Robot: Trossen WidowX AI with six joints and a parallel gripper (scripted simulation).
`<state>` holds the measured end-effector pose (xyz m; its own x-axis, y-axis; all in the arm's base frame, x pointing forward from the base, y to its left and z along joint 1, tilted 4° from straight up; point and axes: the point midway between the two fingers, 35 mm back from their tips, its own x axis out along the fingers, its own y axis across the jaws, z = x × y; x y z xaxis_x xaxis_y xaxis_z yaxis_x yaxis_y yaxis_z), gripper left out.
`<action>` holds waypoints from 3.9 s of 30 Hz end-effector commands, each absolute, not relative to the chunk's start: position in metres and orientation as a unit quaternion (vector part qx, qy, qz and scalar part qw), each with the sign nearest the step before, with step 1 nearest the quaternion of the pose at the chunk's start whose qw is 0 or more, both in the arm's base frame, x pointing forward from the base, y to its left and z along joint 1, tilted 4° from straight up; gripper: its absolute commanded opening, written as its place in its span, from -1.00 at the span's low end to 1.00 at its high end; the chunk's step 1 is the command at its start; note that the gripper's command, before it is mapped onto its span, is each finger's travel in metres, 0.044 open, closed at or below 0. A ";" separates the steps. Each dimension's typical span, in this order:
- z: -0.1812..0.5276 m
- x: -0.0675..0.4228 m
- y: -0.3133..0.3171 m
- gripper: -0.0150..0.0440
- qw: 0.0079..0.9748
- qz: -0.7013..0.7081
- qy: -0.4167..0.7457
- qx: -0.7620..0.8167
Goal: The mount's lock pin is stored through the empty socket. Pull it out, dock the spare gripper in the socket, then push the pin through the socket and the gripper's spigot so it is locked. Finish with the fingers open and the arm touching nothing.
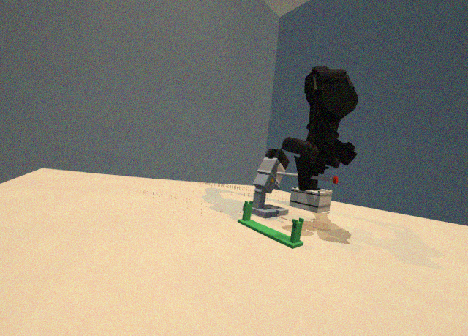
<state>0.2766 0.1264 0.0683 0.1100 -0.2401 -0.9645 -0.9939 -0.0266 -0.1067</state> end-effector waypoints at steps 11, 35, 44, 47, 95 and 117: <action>0.035 0.277 0.121 -0.49 0.453 0.414 0.532 -0.584; 0.036 0.276 0.104 -0.49 0.452 0.415 0.532 -0.583; 0.036 0.277 0.098 -0.49 0.451 0.415 0.533 -0.583; 0.036 0.277 0.095 -0.49 0.451 0.416 0.533 -0.583; 0.036 0.278 0.059 -0.49 0.449 0.418 0.534 -0.581; 0.045 0.276 0.065 0.19 0.447 0.418 0.536 -0.581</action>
